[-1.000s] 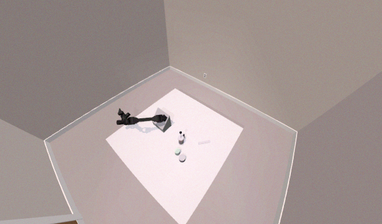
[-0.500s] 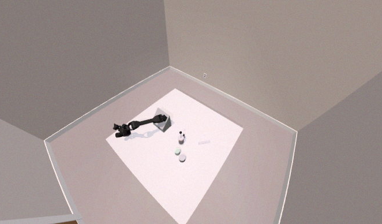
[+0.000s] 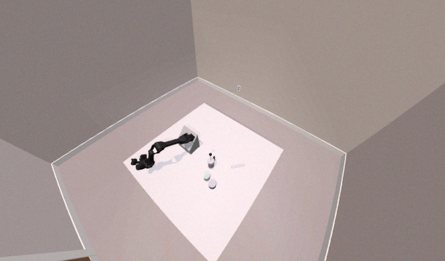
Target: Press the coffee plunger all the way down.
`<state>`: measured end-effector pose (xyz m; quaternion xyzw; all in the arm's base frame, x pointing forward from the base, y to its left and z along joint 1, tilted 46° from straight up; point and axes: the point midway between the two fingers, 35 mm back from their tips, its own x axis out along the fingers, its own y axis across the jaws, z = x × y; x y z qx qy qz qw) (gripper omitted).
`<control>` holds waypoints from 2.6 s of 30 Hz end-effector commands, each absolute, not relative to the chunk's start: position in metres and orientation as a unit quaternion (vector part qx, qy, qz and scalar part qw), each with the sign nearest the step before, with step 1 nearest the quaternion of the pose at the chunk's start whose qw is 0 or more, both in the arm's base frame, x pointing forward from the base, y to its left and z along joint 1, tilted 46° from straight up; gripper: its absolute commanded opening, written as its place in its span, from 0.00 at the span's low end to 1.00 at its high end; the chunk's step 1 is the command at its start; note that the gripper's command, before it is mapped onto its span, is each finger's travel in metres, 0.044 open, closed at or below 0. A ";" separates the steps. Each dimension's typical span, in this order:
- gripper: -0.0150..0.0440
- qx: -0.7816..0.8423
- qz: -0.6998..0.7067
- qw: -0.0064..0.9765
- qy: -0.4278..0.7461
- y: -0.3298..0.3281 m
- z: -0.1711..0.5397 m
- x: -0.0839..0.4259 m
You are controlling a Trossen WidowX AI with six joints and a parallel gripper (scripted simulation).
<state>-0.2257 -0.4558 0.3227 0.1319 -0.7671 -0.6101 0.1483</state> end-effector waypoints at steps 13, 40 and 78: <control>1.00 0.219 -0.685 0.269 -0.641 -0.477 0.333 -0.095; 1.00 0.299 -0.698 0.620 -0.196 -0.323 0.252 0.264; 1.00 -0.364 -0.116 0.906 0.183 0.124 0.150 0.241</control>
